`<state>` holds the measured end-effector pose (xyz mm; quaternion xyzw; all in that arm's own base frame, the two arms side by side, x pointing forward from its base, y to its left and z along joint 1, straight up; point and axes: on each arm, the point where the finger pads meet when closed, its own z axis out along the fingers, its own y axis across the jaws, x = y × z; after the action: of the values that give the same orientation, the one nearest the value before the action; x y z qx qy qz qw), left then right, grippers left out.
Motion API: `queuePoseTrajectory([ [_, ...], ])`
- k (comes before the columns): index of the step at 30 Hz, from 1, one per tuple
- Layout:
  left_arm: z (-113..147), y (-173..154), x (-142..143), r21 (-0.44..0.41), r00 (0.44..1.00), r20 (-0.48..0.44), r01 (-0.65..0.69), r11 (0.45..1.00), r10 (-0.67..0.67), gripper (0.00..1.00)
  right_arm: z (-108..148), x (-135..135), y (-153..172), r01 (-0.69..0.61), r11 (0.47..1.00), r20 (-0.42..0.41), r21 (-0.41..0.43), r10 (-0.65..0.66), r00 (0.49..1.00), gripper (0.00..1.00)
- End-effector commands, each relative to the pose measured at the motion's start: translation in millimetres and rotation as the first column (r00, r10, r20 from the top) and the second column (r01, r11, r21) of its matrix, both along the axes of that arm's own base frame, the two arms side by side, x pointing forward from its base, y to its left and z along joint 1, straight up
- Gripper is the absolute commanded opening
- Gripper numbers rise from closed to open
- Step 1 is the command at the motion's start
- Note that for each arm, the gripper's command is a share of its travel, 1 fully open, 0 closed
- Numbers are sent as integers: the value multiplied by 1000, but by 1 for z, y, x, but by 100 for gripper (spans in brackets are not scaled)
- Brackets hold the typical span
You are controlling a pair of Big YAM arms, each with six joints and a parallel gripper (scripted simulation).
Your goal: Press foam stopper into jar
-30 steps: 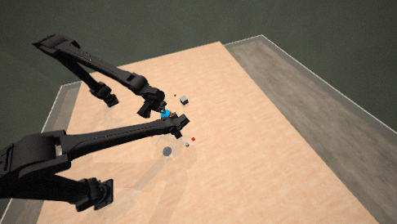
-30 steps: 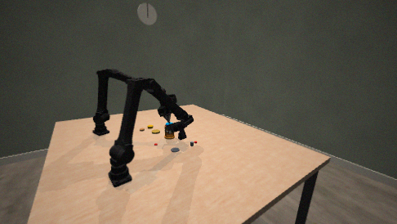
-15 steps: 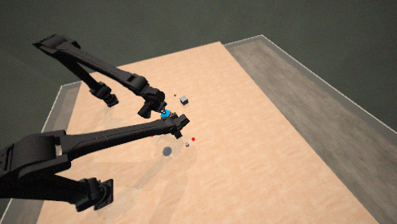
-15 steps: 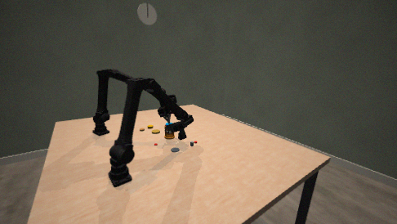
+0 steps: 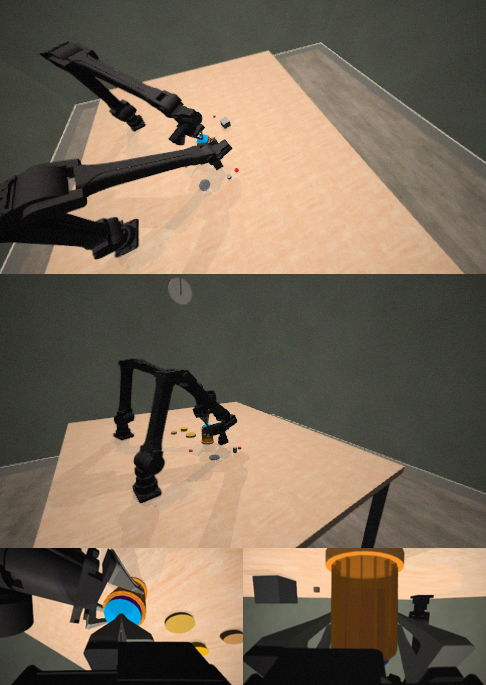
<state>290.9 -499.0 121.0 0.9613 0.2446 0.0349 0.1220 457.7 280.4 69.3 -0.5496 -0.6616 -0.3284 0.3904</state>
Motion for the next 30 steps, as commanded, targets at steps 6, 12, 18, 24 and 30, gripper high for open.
queuePoseTrajectory([
  [6,-11,0,6,8,1000,3,5,1000,-5,0,16,8,-5,27,1000,-10,2,-27,1000,64],
  [12,-14,0,6,12,1000,0,5,1000,-5,0,16,8,-5,27,1000,-10,2,-27,1000,64],
  [18,-18,1,5,15,1000,-2,5,1000,-5,0,16,8,-5,27,1000,-10,2,-27,1000,64],
  [24,-20,0,6,12,1000,0,5,1000,-5,0,16,8,-5,27,1000,-10,2,-27,1000,64],
  [30,-23,0,6,15,1000,-2,5,1000,-5,0,16,8,-5,27,1000,-10,2,-27,1000,64],
])
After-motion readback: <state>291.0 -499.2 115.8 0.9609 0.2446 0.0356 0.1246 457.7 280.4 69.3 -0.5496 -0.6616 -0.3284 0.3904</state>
